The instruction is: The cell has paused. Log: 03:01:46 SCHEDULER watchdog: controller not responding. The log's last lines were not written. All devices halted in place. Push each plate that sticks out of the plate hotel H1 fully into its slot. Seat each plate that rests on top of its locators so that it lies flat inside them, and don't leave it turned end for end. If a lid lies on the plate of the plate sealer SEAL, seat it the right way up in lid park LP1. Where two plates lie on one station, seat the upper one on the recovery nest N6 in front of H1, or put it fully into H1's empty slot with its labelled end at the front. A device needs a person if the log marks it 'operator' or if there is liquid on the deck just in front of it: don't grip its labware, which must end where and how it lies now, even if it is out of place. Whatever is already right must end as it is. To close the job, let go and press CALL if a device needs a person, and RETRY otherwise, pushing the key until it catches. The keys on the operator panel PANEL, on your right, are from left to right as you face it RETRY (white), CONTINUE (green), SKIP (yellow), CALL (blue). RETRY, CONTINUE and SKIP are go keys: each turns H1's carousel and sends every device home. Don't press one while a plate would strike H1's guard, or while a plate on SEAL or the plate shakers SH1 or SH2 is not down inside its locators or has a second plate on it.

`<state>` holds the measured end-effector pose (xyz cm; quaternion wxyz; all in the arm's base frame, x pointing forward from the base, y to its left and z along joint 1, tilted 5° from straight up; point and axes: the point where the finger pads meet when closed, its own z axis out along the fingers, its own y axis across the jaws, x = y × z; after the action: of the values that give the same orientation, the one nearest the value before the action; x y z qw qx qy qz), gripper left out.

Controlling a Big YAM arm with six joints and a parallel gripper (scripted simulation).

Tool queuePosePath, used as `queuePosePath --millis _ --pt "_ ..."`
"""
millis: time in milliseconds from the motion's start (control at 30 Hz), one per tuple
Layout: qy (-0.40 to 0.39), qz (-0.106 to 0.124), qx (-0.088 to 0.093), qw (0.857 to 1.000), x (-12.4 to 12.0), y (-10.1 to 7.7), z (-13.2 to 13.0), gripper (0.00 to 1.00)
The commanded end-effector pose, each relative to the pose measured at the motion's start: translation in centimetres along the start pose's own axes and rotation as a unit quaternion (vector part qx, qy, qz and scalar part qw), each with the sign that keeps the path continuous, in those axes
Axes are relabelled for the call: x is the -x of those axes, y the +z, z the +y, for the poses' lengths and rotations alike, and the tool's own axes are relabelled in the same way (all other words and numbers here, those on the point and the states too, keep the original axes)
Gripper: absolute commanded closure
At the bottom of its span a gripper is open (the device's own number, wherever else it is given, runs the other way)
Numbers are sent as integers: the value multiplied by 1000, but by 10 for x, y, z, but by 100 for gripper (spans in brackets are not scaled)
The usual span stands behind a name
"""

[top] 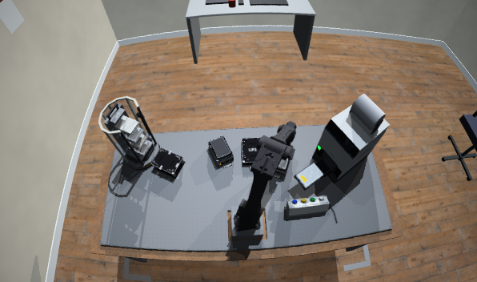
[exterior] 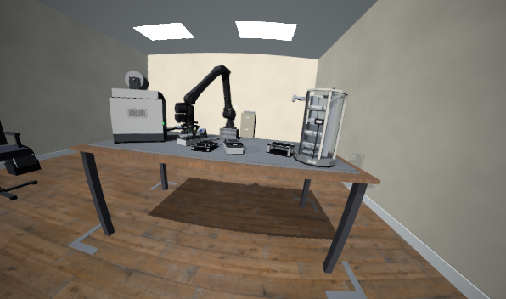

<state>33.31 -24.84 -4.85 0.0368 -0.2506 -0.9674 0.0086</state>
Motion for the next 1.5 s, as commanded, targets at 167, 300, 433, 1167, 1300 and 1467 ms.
queuePosePath --millis 167,300,433,1167,1300,1467 --pt "5 -3 -1 1000 5 -6 -8 16" --pt "5 -8 -2 1000 7 -10 -9 16" --pt "7 -17 -3 1000 11 -18 -9 16" --pt "9 -25 -3 1000 22 -28 -6 16" --pt "9 -24 -3 1000 20 -28 -5 16" --pt "8 -20 -3 1000 21 -25 -3 16"
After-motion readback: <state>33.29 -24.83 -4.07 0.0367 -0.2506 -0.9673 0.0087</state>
